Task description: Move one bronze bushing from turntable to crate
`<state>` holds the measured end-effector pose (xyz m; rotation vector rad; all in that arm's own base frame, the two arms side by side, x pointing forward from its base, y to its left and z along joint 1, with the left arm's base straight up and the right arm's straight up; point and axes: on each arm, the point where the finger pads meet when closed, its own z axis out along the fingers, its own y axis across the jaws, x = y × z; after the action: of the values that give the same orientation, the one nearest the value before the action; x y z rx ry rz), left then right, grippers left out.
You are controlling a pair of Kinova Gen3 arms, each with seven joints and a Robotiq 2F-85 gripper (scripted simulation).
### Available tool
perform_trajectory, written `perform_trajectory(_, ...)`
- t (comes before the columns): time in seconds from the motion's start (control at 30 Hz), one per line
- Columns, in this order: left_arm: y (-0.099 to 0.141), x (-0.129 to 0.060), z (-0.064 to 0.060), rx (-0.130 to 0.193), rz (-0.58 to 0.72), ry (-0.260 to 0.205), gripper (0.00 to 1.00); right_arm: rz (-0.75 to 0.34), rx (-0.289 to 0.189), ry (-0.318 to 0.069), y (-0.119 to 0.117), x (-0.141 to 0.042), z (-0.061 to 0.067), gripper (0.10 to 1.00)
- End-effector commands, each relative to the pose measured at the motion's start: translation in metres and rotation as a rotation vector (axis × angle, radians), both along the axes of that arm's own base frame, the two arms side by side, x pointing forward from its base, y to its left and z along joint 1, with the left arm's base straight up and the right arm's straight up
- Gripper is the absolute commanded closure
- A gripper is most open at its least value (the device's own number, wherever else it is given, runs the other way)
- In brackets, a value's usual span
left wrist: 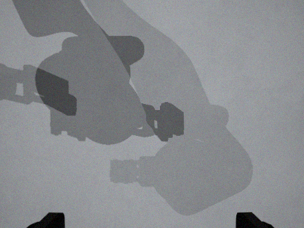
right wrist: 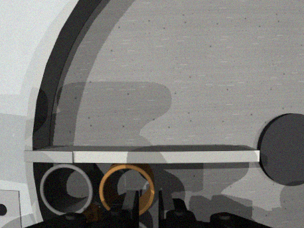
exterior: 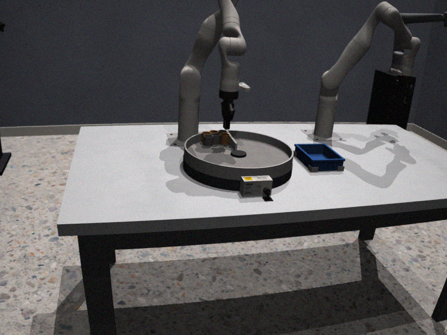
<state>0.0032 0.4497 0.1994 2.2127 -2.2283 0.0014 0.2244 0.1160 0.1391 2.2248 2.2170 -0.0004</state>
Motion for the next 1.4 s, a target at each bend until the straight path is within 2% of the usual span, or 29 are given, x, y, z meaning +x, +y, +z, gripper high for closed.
perform_trajectory(0.0,0.0,0.0,0.001,0.002,0.0,0.0,0.001,0.0,0.001,-0.001,0.0,0.0,0.0,0.886)
perform_trajectory(1.2,0.0,0.0,0.001,0.002,0.0,0.0,0.001,0.0,0.001,-0.001,0.0,0.0,0.0,0.886)
perform_trajectory(1.27,0.0,0.0,0.001,0.002,0.0,0.0,0.001,0.0,0.001,-0.001,0.0,0.0,-0.003,0.886)
perform_trajectory(1.37,0.0,0.0,0.001,0.002,0.0,0.0,0.001,0.0,0.001,-0.001,0.0,0.0,-0.015,0.886)
